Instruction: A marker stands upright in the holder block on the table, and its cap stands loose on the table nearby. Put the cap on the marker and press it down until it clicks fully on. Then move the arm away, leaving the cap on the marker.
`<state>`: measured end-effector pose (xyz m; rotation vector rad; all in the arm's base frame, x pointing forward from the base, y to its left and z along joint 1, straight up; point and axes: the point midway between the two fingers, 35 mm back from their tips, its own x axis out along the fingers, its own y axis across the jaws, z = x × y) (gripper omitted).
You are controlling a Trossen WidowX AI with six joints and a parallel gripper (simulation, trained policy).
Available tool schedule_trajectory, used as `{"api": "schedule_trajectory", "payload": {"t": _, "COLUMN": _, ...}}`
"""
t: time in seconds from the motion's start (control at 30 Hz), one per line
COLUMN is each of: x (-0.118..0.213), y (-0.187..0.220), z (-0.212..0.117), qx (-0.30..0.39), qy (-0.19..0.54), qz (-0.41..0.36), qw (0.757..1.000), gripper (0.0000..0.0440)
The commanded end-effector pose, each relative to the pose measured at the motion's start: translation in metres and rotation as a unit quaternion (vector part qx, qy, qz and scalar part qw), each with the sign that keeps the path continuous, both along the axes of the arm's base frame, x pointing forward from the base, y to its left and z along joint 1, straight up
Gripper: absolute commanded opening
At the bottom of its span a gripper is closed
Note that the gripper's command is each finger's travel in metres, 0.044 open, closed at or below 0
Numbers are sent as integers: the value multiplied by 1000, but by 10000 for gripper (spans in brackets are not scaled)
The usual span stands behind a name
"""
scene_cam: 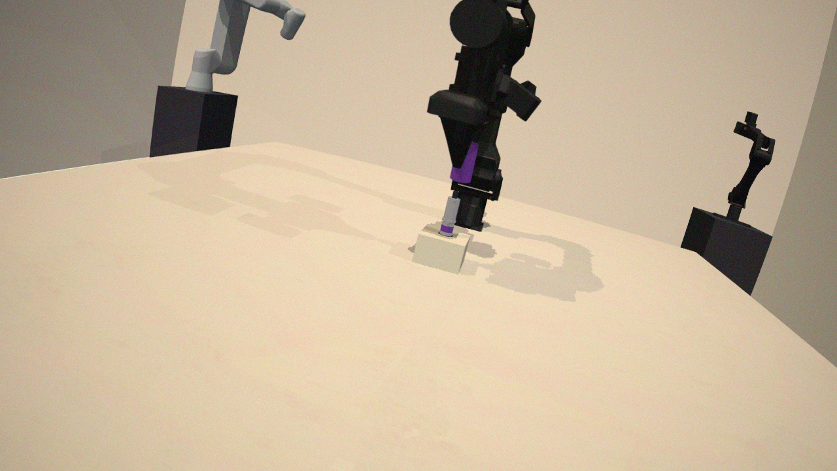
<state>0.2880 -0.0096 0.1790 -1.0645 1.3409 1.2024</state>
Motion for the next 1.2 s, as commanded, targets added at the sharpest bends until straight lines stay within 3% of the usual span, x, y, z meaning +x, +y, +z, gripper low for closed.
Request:
{"api": "schedule_trajectory", "payload": {"t": 0.0, "x": -4, "y": 0, "z": -3, "qx": 2, "qy": 4, "qz": 2, "qw": 1000, "gripper": 0}}
{"api": "schedule_trajectory", "payload": {"t": 1.17, "x": -14, "y": 0, "z": -52, "qx": 15, "qy": 30, "qz": 15, "qw": 999, "gripper": 0}}
